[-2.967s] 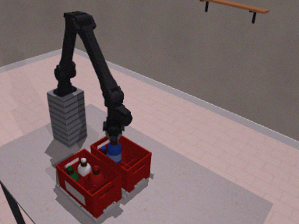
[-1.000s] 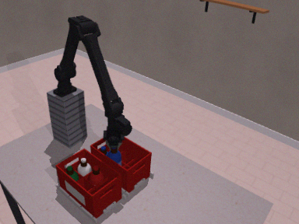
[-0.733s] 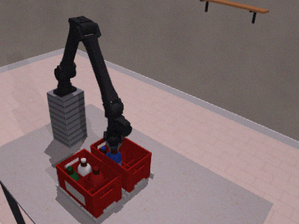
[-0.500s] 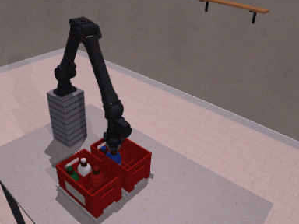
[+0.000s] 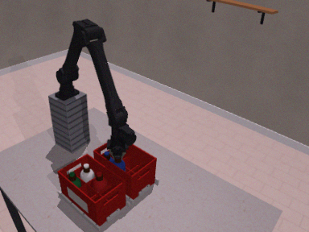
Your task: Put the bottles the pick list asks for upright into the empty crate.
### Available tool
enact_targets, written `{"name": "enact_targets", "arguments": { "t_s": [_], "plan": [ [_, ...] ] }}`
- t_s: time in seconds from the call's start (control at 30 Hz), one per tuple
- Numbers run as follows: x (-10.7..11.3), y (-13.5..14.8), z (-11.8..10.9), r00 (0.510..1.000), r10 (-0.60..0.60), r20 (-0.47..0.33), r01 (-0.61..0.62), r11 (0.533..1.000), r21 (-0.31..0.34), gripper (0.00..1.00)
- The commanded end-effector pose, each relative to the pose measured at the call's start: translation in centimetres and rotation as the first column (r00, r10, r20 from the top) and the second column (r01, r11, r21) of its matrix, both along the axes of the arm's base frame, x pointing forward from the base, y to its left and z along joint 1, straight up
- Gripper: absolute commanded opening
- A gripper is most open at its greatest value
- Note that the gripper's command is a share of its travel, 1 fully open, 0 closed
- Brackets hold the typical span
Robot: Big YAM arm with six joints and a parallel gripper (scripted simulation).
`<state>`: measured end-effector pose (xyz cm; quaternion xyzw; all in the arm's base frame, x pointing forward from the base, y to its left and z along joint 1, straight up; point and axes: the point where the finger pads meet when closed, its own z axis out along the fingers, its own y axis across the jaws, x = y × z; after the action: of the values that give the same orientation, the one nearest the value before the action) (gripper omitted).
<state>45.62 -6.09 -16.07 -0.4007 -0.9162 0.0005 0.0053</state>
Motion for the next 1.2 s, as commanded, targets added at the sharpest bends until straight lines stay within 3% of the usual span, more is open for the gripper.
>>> {"name": "enact_targets", "arguments": {
  "t_s": [0.0, 0.07, 0.13, 0.27, 1.17],
  "plan": [
    [3.7, -0.1, 2.2, 0.996, -0.008, 0.089, 0.009, 1.000, -0.011, 0.00],
    [3.8, -0.1, 2.1, 0.996, -0.008, 0.092, 0.009, 1.000, -0.012, 0.00],
    [3.2, 0.0, 0.7, 0.998, -0.008, 0.066, 0.009, 1.000, -0.009, 0.00],
    [3.7, 0.0, 1.9, 0.997, -0.008, 0.081, 0.009, 1.000, -0.011, 0.00],
    [3.8, -0.2, 2.2, 0.998, -0.010, 0.069, 0.011, 1.000, -0.009, 0.00]
  ]
}}
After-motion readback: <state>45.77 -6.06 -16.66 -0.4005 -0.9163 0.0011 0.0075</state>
